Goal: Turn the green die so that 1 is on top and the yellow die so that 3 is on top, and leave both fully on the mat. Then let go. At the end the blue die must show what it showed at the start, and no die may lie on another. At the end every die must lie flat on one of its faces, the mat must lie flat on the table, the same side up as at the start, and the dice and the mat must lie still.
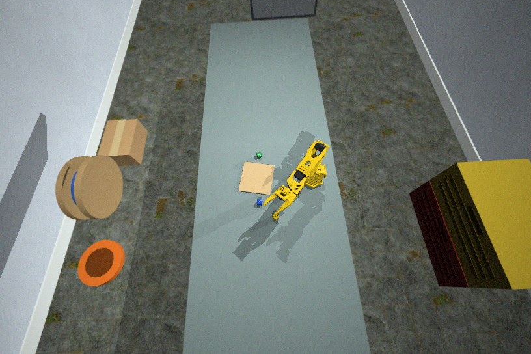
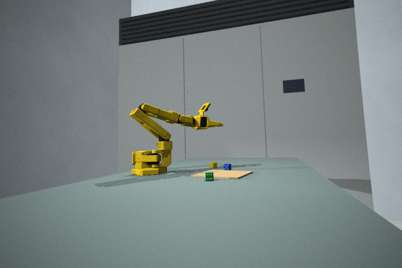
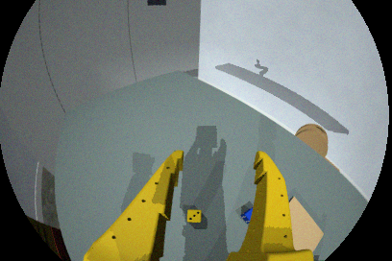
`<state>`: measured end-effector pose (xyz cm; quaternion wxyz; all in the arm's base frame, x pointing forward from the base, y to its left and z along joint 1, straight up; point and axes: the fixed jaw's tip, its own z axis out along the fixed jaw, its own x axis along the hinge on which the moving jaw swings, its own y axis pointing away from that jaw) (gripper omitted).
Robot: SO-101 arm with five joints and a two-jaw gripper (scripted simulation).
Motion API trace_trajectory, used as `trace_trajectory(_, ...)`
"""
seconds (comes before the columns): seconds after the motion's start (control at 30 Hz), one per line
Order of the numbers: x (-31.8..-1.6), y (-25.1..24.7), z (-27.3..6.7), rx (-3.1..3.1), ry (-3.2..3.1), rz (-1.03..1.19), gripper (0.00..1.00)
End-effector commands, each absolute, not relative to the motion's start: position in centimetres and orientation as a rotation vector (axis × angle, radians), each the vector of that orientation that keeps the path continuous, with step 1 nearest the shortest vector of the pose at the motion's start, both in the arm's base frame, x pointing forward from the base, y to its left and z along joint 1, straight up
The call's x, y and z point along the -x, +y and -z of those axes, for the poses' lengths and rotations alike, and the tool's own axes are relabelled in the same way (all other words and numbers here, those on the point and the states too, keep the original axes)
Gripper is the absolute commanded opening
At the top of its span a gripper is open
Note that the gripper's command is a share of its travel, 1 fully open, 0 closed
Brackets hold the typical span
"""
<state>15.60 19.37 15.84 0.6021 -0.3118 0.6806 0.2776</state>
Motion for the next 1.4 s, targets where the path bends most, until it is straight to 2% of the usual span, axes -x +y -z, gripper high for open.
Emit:
trace_trajectory(0.0,-16.2,20.2,-17.0,0.748,1.64,-0.632,0.28)
trace_trajectory(0.47,-16.5,21.1,-16.5,0.891,1.957,-0.538,0.28)
trace_trajectory(1.37,-14.5,19.5,-16.0,1.085,2.39,-0.343,0.28)
